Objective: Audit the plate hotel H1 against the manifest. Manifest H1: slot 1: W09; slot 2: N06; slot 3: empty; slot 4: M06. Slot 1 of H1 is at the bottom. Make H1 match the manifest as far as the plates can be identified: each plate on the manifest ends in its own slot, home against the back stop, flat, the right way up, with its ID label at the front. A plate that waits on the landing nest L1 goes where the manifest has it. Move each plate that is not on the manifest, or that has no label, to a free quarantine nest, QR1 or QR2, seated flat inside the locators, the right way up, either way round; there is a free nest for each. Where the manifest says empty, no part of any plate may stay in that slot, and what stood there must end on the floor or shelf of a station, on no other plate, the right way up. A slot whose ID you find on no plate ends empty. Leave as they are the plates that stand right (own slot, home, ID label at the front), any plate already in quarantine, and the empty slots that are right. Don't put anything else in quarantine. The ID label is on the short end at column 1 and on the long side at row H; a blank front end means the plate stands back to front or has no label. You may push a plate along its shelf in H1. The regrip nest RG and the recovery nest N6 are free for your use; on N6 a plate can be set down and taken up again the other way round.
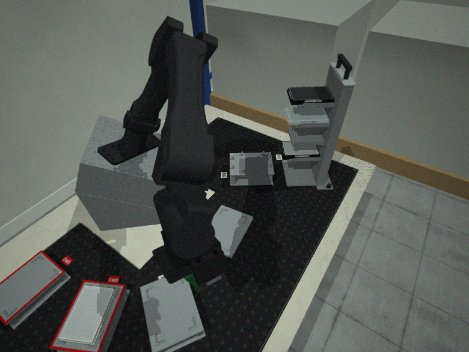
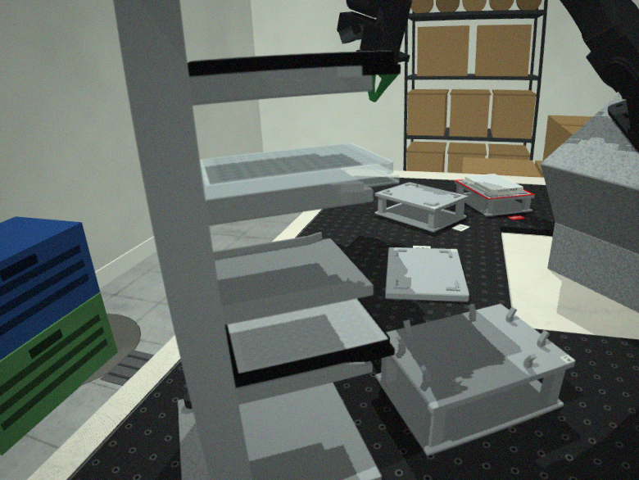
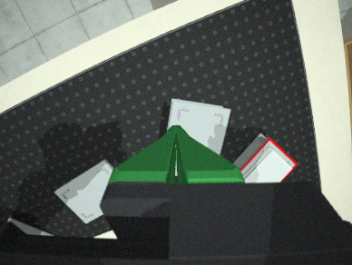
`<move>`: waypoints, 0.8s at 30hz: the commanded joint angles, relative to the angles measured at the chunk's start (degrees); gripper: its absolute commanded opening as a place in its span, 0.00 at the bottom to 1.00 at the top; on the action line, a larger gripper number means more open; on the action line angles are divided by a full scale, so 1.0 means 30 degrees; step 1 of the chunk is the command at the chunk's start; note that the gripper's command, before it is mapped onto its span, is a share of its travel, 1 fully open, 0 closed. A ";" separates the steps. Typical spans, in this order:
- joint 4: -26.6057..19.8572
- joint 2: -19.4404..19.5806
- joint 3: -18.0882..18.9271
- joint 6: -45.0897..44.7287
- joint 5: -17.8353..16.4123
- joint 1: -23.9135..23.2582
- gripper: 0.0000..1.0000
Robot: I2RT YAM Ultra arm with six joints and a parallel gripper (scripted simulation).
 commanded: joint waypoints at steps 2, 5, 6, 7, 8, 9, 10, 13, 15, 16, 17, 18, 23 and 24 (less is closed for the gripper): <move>-0.0536 -0.1157 -0.0817 -0.0337 0.0157 -0.0030 0.00; -0.1248 -0.1325 -0.0053 -0.1073 -0.0098 0.0228 0.00; -0.1248 -0.1325 -0.0053 -0.1073 -0.0098 0.0228 0.00; -0.1248 -0.1325 -0.0053 -0.1073 -0.0098 0.0228 0.00; -0.1254 -0.1463 -0.0973 -0.1031 0.0009 0.0498 0.00; -0.1166 -0.1647 -0.1222 -0.0952 0.0117 0.0587 0.00; -0.1067 -0.1837 -0.1479 -0.0739 0.0165 0.0680 0.00; -0.0284 -0.2466 -0.2299 -0.0360 0.0278 0.0970 0.00; -0.1109 -0.2612 -0.2379 -0.0932 0.0234 0.0924 0.00; -0.1509 -0.2609 -0.1465 -0.1377 -0.0014 0.0806 0.00; -0.1854 -0.2601 -0.1369 -0.1732 -0.0105 0.0863 0.00; -0.1820 -0.2758 -0.1885 -0.1679 -0.0023 0.1199 0.00; -0.1510 -0.3491 -0.3330 -0.1191 0.0270 0.1673 0.00; -0.1510 -0.3491 -0.3330 -0.1191 0.0270 0.1673 0.00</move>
